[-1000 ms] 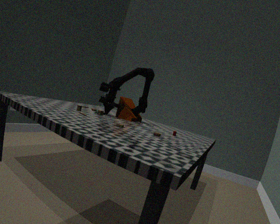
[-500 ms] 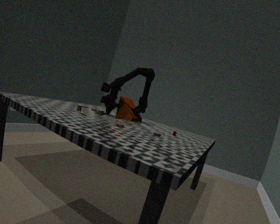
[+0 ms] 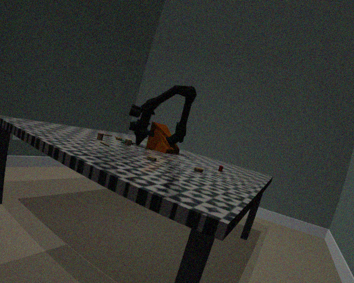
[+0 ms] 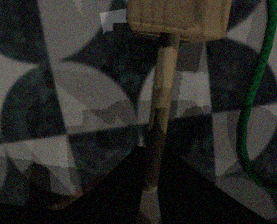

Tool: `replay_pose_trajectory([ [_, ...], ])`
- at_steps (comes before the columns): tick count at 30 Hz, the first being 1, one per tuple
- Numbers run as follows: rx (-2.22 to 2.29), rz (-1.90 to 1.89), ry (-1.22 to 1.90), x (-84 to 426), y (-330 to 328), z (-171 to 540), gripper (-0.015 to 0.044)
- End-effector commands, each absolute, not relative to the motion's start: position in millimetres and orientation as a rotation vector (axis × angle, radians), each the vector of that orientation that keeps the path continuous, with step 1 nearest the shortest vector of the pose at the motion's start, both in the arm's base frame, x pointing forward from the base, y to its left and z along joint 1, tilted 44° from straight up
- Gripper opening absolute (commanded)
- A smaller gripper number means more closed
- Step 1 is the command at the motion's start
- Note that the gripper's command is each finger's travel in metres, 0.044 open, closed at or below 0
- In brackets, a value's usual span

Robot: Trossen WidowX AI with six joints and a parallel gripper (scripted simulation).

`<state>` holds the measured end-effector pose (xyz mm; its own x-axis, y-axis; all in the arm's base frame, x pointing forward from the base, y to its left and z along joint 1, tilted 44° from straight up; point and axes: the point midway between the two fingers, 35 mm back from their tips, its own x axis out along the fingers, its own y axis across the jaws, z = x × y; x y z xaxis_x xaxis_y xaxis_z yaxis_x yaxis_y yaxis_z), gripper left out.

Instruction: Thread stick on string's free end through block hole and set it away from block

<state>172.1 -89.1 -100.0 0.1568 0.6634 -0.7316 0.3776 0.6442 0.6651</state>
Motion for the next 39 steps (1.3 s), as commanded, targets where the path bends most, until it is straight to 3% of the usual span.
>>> replay_pose_trajectory([
  [1, 0.948, 0.236, 1.470, 166.8, -86.3, -99.3, 0.0000],
  [17, 1.028, 0.178, 1.485, 154.1, -80.3, -94.5, 0.0000],
  [25, 1.011, 0.190, 1.474, 158.5, -90.8, -89.3, 0.0210],
  [30, 1.012, 0.188, 1.476, 152.3, -136.8, -39.5, 0.0210],
  [35, 1.012, 0.188, 1.476, 151.8, -138.3, -37.3, 0.0210],
  [39, 1.009, 0.172, 1.459, 155.2, -139.0, -41.2, 0.0315],
])
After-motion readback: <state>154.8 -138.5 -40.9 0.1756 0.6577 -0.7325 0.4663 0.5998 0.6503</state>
